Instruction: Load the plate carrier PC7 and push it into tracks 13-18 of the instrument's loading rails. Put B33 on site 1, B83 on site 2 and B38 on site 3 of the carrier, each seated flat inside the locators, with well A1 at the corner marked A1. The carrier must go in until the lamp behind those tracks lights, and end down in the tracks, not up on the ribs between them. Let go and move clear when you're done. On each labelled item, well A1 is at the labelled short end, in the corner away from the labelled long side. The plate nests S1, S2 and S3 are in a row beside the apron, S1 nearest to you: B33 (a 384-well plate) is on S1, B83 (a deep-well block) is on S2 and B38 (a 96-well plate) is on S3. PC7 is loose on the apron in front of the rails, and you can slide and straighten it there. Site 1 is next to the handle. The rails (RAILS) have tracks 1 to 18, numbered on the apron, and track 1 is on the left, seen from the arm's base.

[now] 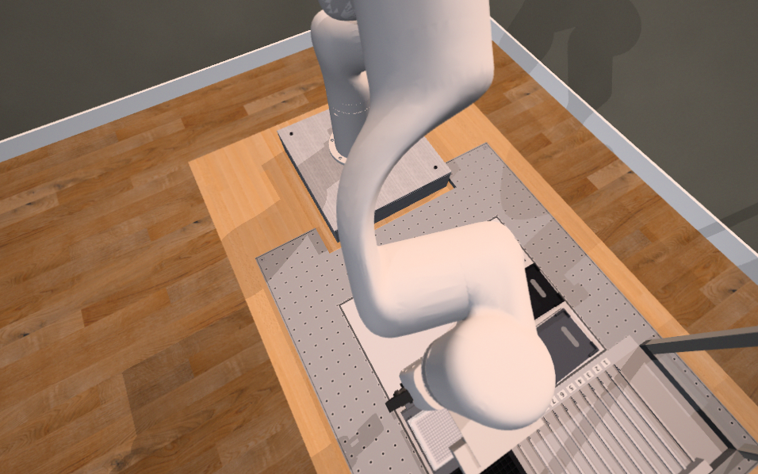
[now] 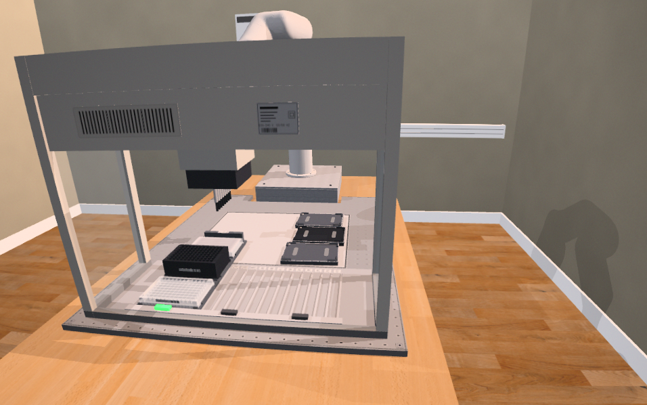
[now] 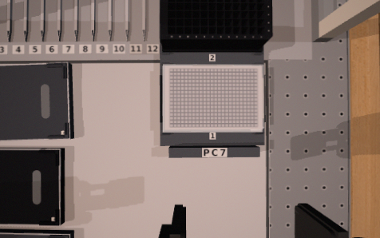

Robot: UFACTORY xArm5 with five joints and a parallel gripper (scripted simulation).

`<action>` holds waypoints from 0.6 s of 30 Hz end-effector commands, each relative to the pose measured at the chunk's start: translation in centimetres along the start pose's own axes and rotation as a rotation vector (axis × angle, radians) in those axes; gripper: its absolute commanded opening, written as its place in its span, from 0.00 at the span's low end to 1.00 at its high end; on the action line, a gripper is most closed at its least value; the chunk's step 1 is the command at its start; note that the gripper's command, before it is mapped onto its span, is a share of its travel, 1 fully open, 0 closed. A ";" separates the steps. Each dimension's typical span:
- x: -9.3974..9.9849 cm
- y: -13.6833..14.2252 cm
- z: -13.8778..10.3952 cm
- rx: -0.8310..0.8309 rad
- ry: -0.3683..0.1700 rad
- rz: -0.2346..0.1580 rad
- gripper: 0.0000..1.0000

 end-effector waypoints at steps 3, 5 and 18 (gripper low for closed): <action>1.4 0.1 0.1 0.000 0.008 0.012 0.81; 1.6 0.1 0.1 0.000 0.008 0.012 0.81; 1.6 0.1 0.1 0.000 0.008 0.012 0.81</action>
Point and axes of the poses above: the point where the finger pads meet when closed, its own x axis back along the fingers, its own y axis across the jaws, z = x × y, the point moved 7 cm from there along x, back along the fingers, and after that the axes turned 1 degree about -x, right-handed, at the moved point
